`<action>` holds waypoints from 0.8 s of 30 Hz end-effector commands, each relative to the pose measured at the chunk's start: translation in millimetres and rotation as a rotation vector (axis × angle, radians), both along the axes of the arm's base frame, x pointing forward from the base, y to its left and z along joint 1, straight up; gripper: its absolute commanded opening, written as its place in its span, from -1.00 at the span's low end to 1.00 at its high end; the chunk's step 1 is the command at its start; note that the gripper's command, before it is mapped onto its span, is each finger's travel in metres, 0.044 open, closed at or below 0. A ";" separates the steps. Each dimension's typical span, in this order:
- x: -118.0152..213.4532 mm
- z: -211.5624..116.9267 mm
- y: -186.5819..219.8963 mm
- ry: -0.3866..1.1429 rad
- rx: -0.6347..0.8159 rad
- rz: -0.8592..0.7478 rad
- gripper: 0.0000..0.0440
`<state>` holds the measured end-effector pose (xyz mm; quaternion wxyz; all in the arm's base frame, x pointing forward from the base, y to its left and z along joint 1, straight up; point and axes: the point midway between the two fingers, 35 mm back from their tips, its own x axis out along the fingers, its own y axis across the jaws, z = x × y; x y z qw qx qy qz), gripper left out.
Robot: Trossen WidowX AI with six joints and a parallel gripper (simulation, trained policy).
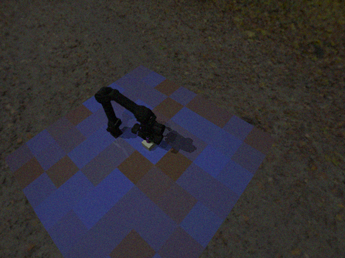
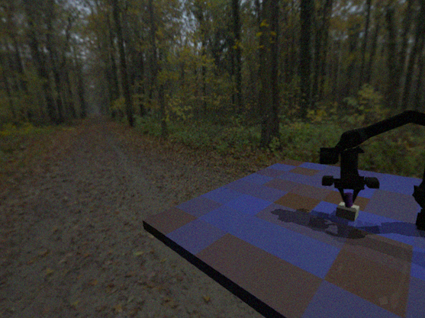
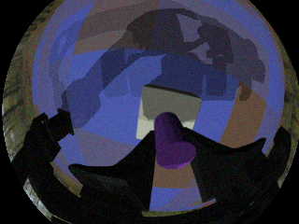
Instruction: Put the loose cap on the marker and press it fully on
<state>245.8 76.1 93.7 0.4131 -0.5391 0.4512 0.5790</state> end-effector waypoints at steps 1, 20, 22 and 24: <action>-4.3 -13.8 -8.0 0.024 -0.037 0.022 -0.50; -11.4 -14.4 -11.8 0.022 -0.028 0.090 -0.16; -14.6 -13.8 -11.6 0.029 -0.023 0.094 -0.02; -16.5 -13.2 -11.3 0.029 -0.018 0.098 0.17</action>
